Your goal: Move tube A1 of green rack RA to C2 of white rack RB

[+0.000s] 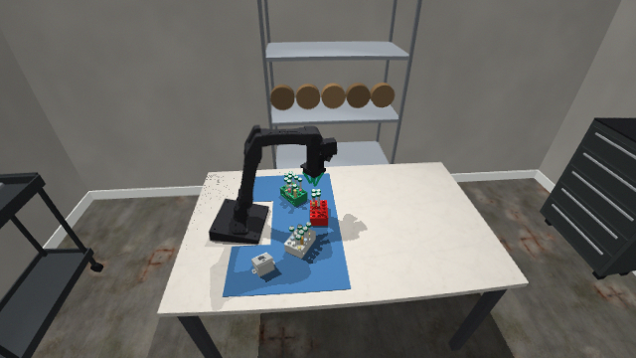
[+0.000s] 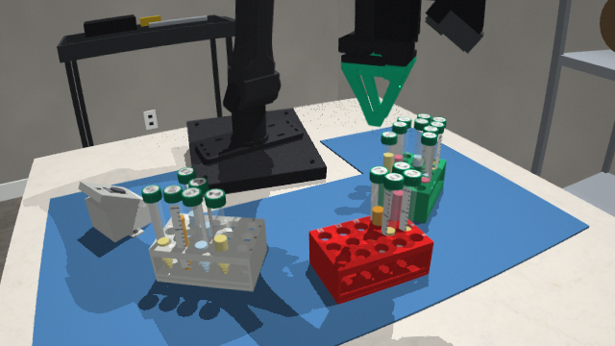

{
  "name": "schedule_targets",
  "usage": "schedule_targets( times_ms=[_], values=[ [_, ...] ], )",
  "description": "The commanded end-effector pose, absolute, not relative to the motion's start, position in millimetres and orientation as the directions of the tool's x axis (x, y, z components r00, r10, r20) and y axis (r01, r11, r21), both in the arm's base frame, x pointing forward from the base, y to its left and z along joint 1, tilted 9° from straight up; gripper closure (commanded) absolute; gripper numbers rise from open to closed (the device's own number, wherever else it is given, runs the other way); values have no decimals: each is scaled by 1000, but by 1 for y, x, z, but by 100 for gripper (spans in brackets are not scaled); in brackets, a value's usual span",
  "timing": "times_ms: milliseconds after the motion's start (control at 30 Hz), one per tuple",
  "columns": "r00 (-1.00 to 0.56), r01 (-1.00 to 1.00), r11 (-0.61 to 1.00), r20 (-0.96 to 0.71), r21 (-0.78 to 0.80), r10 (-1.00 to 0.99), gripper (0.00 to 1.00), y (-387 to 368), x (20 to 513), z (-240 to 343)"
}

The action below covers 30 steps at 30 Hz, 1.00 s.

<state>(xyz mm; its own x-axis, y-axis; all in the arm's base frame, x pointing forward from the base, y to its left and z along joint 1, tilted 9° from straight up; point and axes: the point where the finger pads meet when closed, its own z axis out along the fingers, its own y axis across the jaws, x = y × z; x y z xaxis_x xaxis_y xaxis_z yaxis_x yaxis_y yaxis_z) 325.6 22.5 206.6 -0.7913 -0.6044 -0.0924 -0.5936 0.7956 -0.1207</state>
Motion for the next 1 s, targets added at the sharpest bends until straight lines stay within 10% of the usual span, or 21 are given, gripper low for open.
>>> schedule_targets(
  times_ms=[0,967],
  values=[
    [-789,-591,796,-112,-131,-604,70,22,325,213],
    [-789,-591,796,-112,-132,-604,70,21,336,169]
  ],
)
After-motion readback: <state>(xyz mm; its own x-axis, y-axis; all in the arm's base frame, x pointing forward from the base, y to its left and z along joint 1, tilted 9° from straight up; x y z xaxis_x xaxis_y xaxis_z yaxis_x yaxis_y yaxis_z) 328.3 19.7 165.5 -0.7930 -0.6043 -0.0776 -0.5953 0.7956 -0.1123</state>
